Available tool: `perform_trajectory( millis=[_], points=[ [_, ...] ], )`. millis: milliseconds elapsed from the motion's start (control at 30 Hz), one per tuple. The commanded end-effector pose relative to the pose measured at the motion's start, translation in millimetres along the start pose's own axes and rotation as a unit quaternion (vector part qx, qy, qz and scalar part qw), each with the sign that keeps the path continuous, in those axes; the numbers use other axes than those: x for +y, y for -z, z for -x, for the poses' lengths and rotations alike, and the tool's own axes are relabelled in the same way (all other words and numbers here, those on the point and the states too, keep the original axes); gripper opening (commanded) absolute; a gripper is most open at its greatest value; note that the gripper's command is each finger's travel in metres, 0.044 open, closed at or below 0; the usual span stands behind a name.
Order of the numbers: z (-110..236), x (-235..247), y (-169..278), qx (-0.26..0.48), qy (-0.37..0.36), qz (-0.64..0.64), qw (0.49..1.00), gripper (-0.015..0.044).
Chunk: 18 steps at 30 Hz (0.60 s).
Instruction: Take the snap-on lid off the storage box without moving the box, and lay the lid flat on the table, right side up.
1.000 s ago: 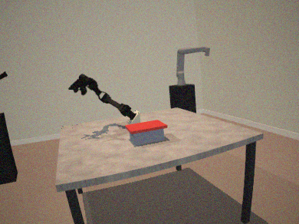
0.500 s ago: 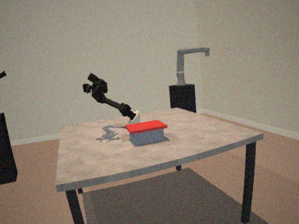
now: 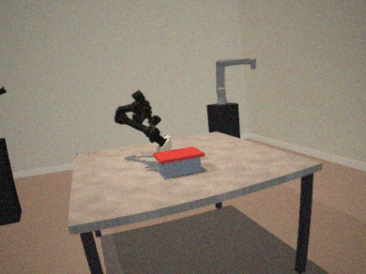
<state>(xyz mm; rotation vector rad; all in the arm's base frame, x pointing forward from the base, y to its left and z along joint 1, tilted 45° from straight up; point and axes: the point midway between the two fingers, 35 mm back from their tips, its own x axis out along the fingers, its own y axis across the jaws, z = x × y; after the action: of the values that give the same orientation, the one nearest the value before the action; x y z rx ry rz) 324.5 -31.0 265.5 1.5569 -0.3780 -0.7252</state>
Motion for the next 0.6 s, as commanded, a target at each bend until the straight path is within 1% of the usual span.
perform_trajectory(
  millis=[0, 133, 200, 267, 333, 567],
  points=[
    [1, -72, 17, 0.007, 0.063, 0.178, 0.982, 0.0235],
    [10, -129, 21, 0.019, 0.105, 0.334, 0.937, 0.0235],
    [12, -132, 23, 0.024, 0.106, 0.351, 0.930, 0.0235],
    [17, -140, 30, 0.039, 0.110, 0.398, 0.910, 0.0235],
    [17, -156, 19, 0.027, 0.121, 0.415, 0.902, 0.0235],
    [17, -158, 18, 0.025, 0.123, 0.417, 0.900, 0.0235]
  ],
)
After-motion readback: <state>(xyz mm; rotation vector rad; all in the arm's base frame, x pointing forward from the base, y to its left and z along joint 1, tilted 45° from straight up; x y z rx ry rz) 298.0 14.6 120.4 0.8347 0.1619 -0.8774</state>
